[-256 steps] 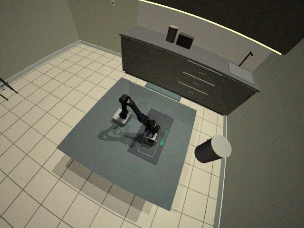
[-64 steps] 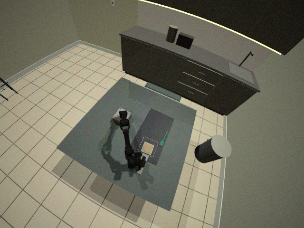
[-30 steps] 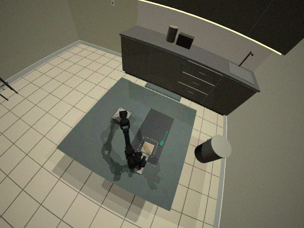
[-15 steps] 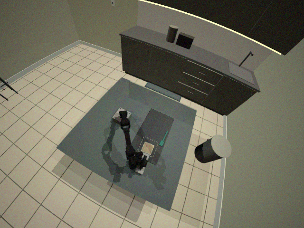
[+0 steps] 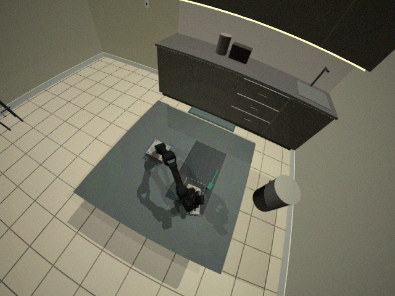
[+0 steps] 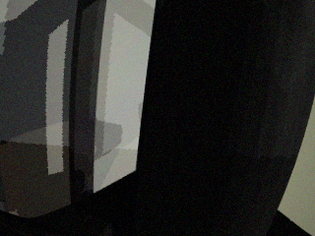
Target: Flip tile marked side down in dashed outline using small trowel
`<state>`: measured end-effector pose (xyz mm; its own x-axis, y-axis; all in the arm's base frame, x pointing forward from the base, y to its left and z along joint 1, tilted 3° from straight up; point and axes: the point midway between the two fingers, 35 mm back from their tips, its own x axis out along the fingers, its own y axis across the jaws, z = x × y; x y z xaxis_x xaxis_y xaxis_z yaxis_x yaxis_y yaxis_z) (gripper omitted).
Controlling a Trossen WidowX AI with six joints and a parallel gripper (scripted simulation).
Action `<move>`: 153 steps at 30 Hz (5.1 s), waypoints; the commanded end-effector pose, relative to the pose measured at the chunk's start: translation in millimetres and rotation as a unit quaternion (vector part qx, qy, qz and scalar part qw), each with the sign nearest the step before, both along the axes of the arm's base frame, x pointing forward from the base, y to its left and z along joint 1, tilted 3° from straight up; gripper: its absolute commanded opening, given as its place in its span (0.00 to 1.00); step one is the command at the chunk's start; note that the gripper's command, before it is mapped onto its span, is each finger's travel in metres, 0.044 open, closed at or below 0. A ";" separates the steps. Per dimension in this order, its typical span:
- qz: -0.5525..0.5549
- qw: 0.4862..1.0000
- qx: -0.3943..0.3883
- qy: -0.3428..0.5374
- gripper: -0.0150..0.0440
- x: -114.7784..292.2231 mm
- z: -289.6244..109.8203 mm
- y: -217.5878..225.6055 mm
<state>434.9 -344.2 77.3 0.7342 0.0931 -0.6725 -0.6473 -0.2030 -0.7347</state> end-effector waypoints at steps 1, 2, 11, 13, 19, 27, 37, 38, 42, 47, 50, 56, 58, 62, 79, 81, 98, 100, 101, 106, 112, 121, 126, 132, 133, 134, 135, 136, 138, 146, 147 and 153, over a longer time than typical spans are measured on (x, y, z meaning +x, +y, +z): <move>0.046 0.999 -0.003 -0.003 0.25 16.3 5.2 31.3; 0.057 0.998 -0.003 -0.002 0.25 19.9 4.6 39.2; 0.156 0.988 -0.003 0.007 0.25 45.9 -1.2 112.0; 0.178 0.984 -0.003 0.008 0.25 50.1 -2.3 128.4; 0.243 0.970 -0.003 0.013 0.25 59.4 -5.7 177.7; 0.329 0.944 -0.003 0.017 0.25 64.1 -9.6 243.0; 0.431 0.902 -0.002 0.020 0.25 58.3 -13.5 322.6; 0.441 0.897 -0.002 0.020 0.25 57.0 -13.8 330.4; 0.480 0.877 -0.001 0.020 0.25 50.7 -15.0 361.1; 0.527 0.850 0.000 0.020 0.25 40.2 -16.2 398.3; 0.555 0.832 0.001 0.020 0.25 32.5 -16.8 420.0; 0.608 0.794 0.004 0.019 0.25 14.4 -17.7 461.5; 0.625 0.781 0.005 0.019 0.25 7.6 -17.9 474.8; 0.658 0.753 0.008 0.018 0.25 -7.3 -18.2 500.4; 0.669 0.743 0.009 0.017 0.25 -10.7 -35.4 508.4; 0.669 0.743 0.009 0.017 0.25 -10.3 -38.7 508.1; 0.669 0.743 0.008 0.018 0.52 -8.9 -54.2 506.9; 0.669 0.743 0.008 0.018 0.61 -8.9 -54.2 506.9; 0.669 0.743 0.008 0.018 0.65 -8.9 -54.2 506.9; 0.669 0.743 0.008 0.018 0.76 -8.9 -54.2 506.9; 0.669 0.743 0.008 0.018 0.76 -8.9 -54.2 506.9; 0.669 0.743 0.008 0.021 0.76 -66.4 33.3 493.4; 0.669 0.743 0.008 0.021 0.76 -72.3 39.8 492.3; 0.669 0.743 0.008 0.021 0.76 -72.3 39.8 492.3; 0.669 0.743 0.008 0.021 0.76 -72.3 39.8 492.3; 0.669 0.743 0.008 0.021 0.76 -72.3 39.8 492.3; 0.669 0.743 0.008 0.021 0.76 -72.3 39.8 492.3; 0.669 0.743 0.008 0.021 0.76 -72.3 39.8 492.3; 0.669 0.743 0.008 0.021 0.76 -72.3 39.8 492.3; 0.669 0.743 0.008 0.021 0.76 -72.3 39.8 492.3; 0.669 0.743 0.008 0.021 0.76 -72.3 39.8 492.3; 0.669 0.743 0.008 0.021 0.76 -72.3 39.8 492.3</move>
<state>363.0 148.3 117.3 -0.0426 0.7281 -0.6842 0.1026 -0.6780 -0.7279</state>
